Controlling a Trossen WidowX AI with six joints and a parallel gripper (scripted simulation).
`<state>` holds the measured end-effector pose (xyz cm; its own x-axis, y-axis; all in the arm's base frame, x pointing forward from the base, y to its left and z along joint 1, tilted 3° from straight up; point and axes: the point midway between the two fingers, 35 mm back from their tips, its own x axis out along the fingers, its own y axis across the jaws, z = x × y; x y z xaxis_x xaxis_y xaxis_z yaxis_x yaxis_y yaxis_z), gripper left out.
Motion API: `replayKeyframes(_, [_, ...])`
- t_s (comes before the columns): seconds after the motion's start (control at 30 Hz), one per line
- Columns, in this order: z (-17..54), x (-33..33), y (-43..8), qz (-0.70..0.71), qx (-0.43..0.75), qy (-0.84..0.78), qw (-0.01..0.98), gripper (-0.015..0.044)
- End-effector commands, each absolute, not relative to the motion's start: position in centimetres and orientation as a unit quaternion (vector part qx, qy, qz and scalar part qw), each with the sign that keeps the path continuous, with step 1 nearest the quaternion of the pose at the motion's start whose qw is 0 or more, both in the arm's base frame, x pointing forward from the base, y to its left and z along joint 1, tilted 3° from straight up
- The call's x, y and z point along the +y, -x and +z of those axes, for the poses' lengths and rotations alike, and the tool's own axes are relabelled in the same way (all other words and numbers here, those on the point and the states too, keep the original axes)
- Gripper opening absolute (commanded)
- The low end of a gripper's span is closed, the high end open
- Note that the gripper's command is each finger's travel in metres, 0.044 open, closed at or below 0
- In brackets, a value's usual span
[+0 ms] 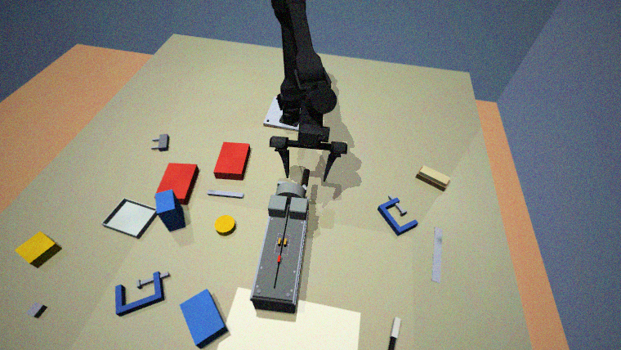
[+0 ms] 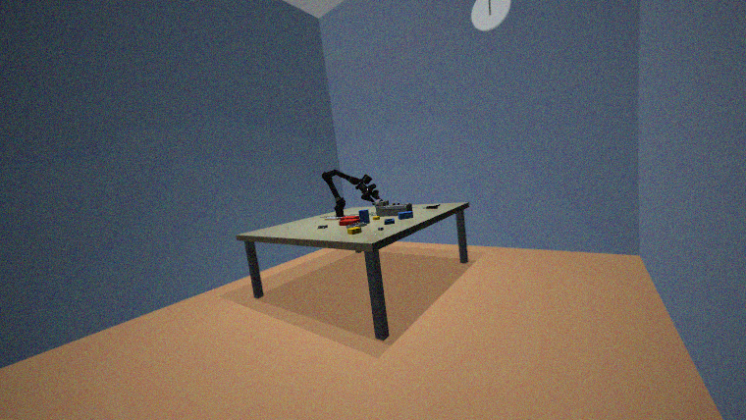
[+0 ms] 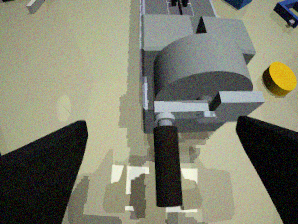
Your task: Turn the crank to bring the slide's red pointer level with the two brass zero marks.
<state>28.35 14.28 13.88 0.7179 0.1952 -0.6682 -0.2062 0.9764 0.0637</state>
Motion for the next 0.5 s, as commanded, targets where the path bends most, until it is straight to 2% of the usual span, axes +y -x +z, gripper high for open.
replayKeyframes(0.0, [12.7, 14.2, -28.3, 0.104, 0.366, 0.010, 0.925, 0.0440])
replayKeyframes(0.47, [10.5, 14.3, -28.3, 0.104, 0.366, 0.010, 0.925, 0.0440])
